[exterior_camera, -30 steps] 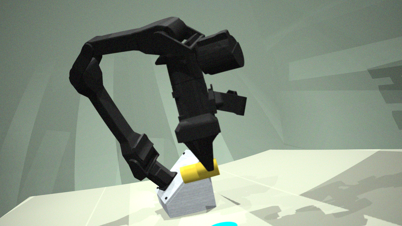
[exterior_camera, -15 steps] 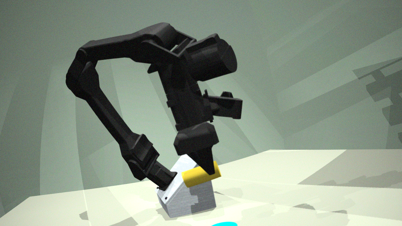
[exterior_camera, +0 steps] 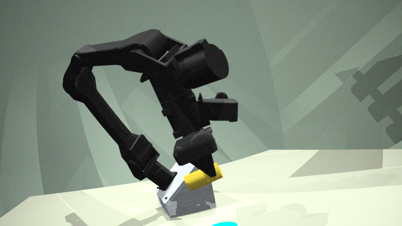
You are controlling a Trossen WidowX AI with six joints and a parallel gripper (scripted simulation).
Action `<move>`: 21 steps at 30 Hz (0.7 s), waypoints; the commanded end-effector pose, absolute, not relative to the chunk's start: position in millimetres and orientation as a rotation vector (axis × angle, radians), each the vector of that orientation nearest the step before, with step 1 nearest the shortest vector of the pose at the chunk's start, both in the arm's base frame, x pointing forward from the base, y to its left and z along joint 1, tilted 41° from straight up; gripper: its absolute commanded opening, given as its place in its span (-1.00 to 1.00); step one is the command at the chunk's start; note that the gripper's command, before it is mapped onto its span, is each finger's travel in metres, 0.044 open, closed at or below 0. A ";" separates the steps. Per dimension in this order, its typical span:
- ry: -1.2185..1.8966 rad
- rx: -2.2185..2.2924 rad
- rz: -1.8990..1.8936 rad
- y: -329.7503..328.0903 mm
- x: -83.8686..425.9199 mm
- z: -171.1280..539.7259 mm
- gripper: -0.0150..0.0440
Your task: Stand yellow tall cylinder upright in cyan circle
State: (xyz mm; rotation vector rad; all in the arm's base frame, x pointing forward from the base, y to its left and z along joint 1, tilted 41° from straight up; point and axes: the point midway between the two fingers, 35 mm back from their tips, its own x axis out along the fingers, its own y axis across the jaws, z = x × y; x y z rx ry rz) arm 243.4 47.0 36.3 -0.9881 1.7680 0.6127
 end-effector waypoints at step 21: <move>1.668 -0.848 0.734 45.3 238.9 32.2 -0.14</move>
